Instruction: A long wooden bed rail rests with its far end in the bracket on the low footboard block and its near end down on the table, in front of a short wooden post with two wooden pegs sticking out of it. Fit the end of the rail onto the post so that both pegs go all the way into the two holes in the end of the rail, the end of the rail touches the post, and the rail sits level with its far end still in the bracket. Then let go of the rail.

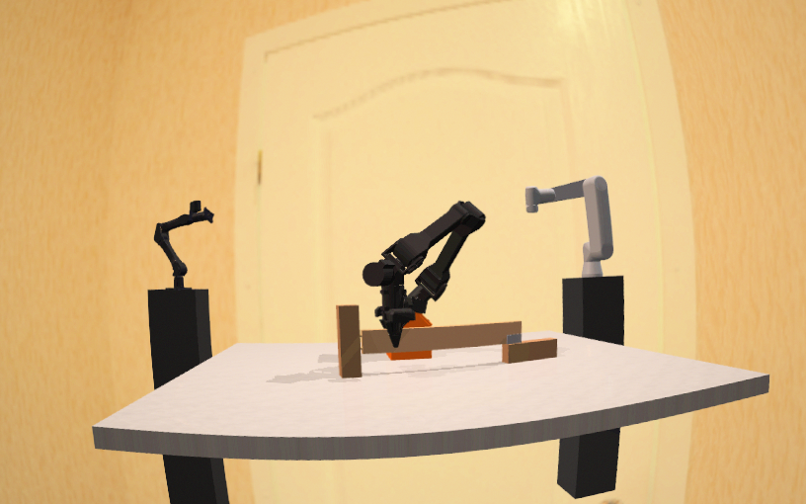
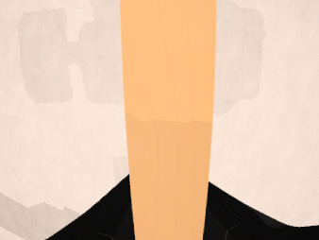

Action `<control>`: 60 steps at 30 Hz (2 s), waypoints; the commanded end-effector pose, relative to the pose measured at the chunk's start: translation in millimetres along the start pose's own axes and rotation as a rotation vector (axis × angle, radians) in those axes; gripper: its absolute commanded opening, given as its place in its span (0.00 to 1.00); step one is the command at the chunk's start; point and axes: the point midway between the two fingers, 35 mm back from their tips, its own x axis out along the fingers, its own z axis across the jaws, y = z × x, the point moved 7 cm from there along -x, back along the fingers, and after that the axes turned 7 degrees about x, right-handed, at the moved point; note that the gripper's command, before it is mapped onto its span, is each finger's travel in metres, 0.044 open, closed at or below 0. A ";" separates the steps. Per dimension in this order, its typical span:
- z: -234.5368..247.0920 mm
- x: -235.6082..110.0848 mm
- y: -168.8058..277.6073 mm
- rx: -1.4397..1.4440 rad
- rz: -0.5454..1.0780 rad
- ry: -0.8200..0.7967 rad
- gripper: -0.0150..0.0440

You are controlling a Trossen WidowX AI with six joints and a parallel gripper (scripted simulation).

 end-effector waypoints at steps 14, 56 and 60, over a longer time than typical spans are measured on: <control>-2.2 -1.4 7.4 0.000 0.003 0.009 0.25; 3.7 -29.4 -22.1 0.000 0.003 0.008 1.00; 3.7 -29.4 -22.1 0.000 0.003 0.008 1.00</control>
